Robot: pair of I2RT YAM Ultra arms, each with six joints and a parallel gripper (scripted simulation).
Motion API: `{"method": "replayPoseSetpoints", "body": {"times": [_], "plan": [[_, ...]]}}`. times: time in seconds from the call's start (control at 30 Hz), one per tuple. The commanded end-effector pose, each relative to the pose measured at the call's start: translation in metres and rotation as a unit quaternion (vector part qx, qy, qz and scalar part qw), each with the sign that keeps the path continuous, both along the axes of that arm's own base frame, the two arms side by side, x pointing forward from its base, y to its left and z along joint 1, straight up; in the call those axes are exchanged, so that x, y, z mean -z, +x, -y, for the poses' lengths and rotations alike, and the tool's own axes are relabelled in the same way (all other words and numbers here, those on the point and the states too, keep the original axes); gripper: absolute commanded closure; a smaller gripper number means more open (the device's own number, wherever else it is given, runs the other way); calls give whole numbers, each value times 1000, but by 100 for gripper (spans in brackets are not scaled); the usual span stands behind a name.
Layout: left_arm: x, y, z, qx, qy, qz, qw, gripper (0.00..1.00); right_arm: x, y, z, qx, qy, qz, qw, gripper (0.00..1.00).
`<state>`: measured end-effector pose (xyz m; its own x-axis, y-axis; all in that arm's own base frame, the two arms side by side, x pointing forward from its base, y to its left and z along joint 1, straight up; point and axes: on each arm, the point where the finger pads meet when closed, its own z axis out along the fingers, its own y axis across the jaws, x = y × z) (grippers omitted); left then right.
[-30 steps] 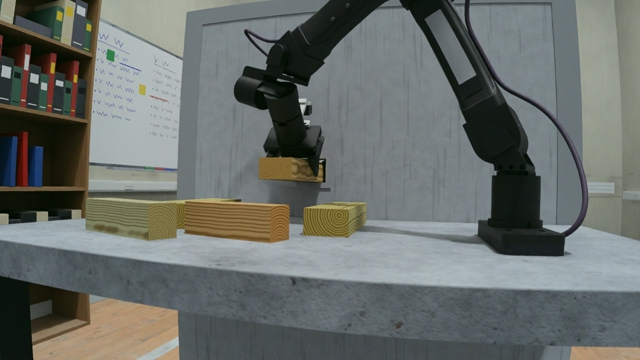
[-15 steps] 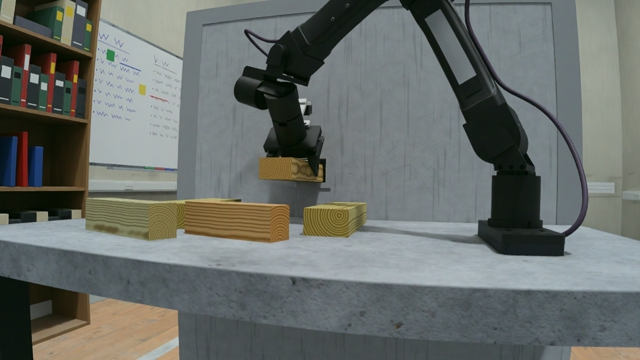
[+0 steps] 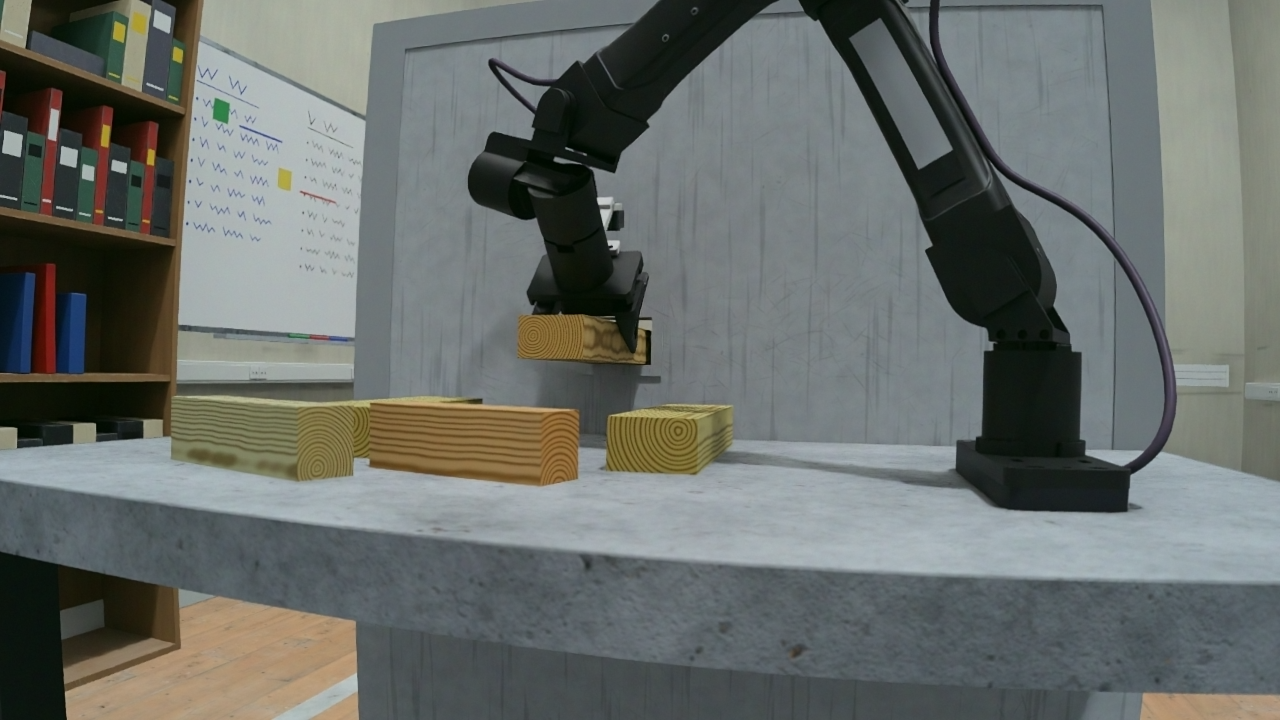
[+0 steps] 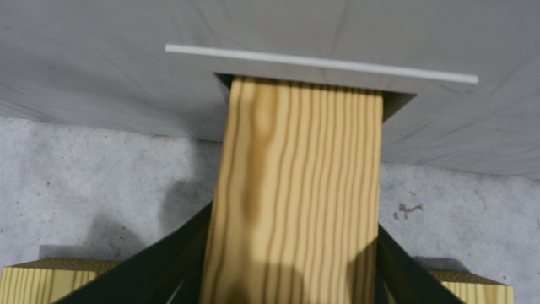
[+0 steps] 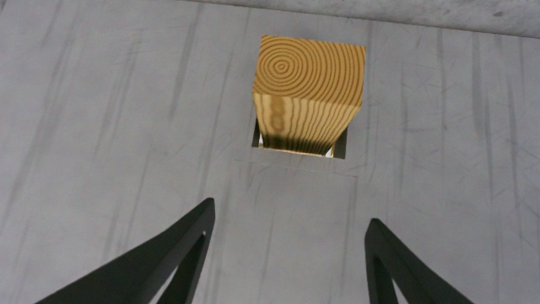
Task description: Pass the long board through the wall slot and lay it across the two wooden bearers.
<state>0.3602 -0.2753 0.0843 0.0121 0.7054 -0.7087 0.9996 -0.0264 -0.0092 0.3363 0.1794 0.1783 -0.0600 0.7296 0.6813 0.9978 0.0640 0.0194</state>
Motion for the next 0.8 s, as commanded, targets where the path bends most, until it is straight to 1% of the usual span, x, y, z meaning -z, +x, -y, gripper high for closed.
{"method": "replayPoseSetpoints", "body": {"times": [0.0, 0.07, 0.1, 0.17, 0.23, 0.3, 0.43, 0.47, 0.5, 0.53, 0.6, 0.77], "plan": [[-33, 13, 9, 5, -36, 35, 999, 100, -9, 3, 4, -2, 7, -1, 1000, 25], [-33, 13, 9, 5, -36, 35, 999, 100, -16, -6, 1, -7, 8, 10, 1000, 25], [-33, 13, 9, 5, -36, 35, 999, 100, -5, -13, -1, -10, 4, -7, 1000, 25], [-33, 13, 9, 5, -36, 35, 999, 100, -9, -10, -1, -10, 5, 1, 1000, 25], [-33, 13, 9, 5, -36, 35, 999, 100, -5, -12, -1, -10, 4, -7, 1000, 25], [-33, 13, 9, 5, -36, 35, 999, 100, -9, -4, 1, -6, 6, 2, 1000, 25], [-33, 13, 9, 5, -36, 35, 999, 100, -6, -4, 2, -5, 5, -3, 1000, 25], [-33, 13, 9, 5, -36, 35, 999, 100, -13, -1, 9, -5, 7, -5, 1000, 25], [-33, 13, 9, 5, -36, 35, 999, 100, -14, -4, 10, -6, 7, -8, 1000, 25], [-33, 13, 9, 5, -36, 35, 999, 100, -21, -5, 12, -6, 7, 0, 1000, 25], [-33, 13, 9, 5, -36, 35, 999, 100, -20, -3, 16, -5, 7, -9, 1000, 25], [-33, 13, 9, 5, -36, 35, 999, 100, -32, -3, 26, -6, 8, -6, 1000, 25]]}}
